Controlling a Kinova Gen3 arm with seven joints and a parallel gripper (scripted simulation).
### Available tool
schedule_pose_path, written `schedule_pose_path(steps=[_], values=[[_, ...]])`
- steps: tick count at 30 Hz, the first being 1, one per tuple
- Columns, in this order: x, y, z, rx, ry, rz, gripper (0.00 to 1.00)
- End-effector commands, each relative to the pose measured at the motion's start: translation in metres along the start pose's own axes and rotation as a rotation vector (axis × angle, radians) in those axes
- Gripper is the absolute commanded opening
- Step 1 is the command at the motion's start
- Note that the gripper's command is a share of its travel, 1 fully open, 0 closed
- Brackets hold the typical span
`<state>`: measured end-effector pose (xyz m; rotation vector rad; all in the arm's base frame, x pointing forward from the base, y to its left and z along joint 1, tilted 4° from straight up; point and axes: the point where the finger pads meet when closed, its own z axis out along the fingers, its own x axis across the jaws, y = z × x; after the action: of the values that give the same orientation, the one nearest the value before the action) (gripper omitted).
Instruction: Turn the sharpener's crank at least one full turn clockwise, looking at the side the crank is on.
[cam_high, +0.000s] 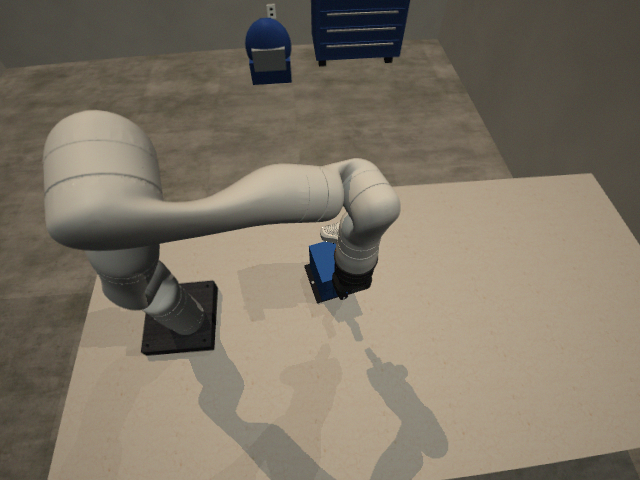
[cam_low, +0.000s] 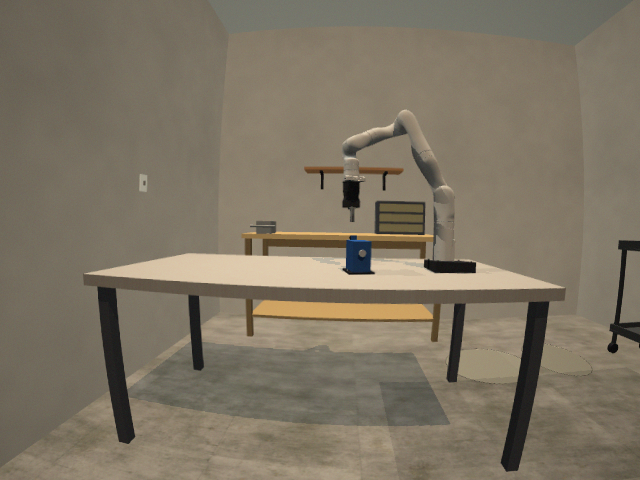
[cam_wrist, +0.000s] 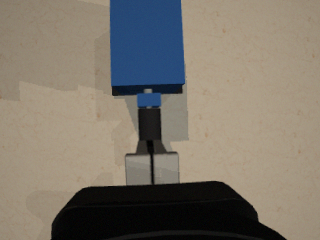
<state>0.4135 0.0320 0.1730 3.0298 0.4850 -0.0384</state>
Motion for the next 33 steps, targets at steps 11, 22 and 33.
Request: schedule_pose_path(steps=[11,22,33], values=[[0.0004,0.0,-0.0007,-0.001,0.002,0.0,0.0],[0.0004,0.0,-0.0007,-0.001,0.002,0.0,0.97],[0.0004,0.0,-0.0007,-0.001,0.002,0.0,0.97]])
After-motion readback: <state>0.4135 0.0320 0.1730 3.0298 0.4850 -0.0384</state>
